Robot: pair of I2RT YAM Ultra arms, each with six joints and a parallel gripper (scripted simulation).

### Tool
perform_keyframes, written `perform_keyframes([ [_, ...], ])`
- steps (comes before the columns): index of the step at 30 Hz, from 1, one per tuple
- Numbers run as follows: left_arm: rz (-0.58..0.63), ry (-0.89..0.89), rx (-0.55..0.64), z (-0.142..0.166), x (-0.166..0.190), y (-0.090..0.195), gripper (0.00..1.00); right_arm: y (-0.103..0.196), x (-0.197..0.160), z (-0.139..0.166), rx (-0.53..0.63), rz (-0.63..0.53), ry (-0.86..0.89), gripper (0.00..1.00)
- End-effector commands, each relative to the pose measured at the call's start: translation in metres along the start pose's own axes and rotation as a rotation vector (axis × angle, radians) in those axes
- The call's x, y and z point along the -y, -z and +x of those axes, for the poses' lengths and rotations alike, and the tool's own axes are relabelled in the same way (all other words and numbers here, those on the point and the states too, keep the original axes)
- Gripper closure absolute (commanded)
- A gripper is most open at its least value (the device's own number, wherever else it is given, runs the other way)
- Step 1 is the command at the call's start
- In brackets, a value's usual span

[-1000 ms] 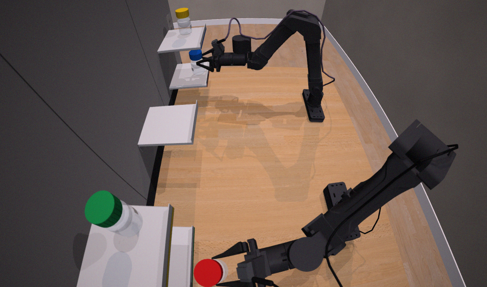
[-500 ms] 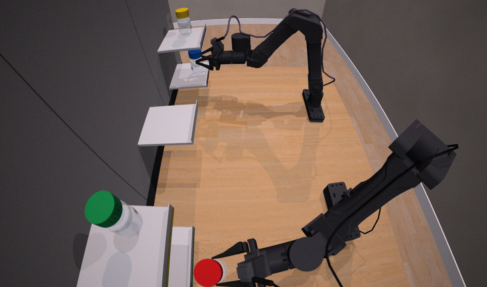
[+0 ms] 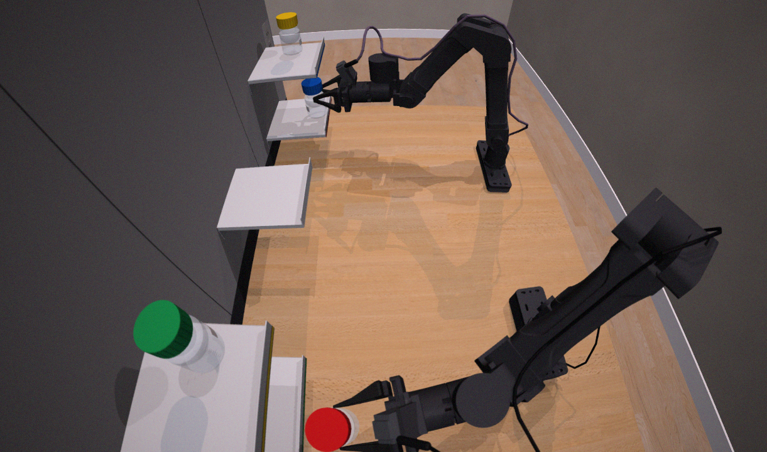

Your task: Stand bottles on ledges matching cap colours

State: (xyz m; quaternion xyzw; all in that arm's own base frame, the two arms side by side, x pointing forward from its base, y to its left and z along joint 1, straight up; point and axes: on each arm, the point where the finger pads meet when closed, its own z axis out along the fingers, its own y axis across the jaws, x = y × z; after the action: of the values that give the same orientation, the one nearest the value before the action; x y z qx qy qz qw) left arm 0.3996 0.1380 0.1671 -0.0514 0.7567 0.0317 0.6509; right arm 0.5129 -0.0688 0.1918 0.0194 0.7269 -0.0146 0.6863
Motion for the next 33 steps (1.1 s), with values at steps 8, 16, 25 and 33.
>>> perform_keyframes([
  [8, 0.0, -0.022, 0.055, -0.017, 0.0, 0.003, 0.5, 0.026, 0.005, -0.032, 0.096, 0.007, 0.011, 0.51],
  [16, 0.0, -0.022, 0.055, -0.017, 0.0, 0.003, 0.5, 0.04, 0.003, -0.025, 0.076, 0.002, 0.003, 0.51],
  [25, 0.0, -0.022, 0.055, -0.017, 0.0, 0.003, 0.5, 0.061, 0.004, -0.017, 0.058, 0.006, -0.001, 0.51],
  [33, 0.0, -0.022, 0.055, -0.017, 0.0, 0.003, 0.5, 0.075, 0.002, -0.02, 0.069, -0.001, 0.002, 0.51],
])
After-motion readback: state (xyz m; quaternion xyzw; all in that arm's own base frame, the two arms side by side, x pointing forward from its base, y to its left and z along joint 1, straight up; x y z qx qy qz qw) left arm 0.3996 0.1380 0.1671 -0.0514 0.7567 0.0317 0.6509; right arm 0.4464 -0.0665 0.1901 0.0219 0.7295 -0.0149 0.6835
